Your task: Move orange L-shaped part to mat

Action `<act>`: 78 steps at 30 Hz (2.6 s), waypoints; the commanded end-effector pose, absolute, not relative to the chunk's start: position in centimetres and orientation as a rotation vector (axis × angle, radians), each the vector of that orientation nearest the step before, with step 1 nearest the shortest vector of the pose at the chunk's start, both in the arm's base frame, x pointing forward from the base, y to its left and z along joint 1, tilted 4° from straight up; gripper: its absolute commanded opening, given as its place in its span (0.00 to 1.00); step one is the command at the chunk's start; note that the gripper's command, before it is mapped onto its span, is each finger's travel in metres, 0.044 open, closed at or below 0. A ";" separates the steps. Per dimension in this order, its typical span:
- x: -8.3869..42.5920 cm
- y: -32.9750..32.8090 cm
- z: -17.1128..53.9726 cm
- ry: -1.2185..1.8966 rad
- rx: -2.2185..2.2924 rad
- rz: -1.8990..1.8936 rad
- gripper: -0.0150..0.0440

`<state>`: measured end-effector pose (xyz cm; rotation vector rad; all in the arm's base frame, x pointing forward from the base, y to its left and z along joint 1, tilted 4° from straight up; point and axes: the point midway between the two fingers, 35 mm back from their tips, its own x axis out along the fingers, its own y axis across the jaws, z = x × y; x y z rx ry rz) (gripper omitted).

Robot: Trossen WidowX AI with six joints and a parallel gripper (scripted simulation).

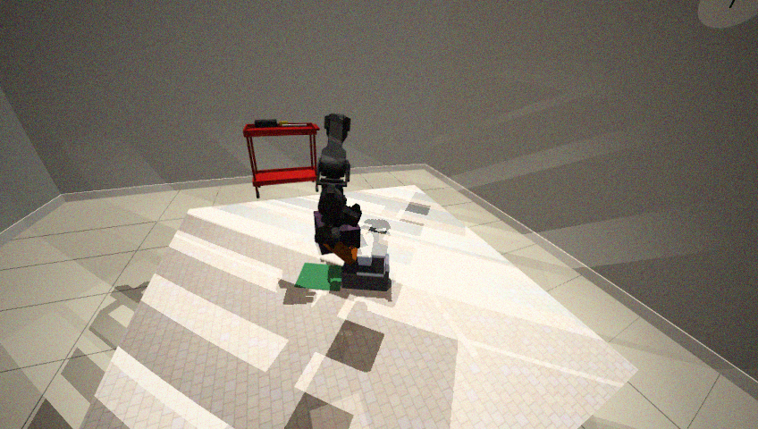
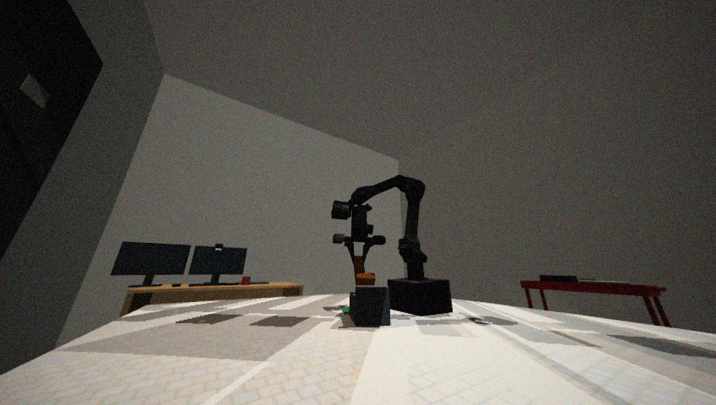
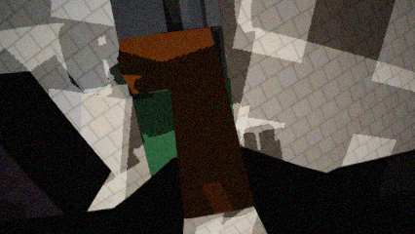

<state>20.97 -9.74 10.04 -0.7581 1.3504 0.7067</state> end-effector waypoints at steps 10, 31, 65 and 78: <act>17.5 -13.4 9.5 1.354 -0.755 0.713 0.25; 15.8 -15.0 8.1 1.356 -0.755 0.713 0.25; 16.3 -14.9 2.8 1.356 -0.755 0.713 0.25; 16.4 -14.9 1.2 1.356 -0.755 0.713 0.25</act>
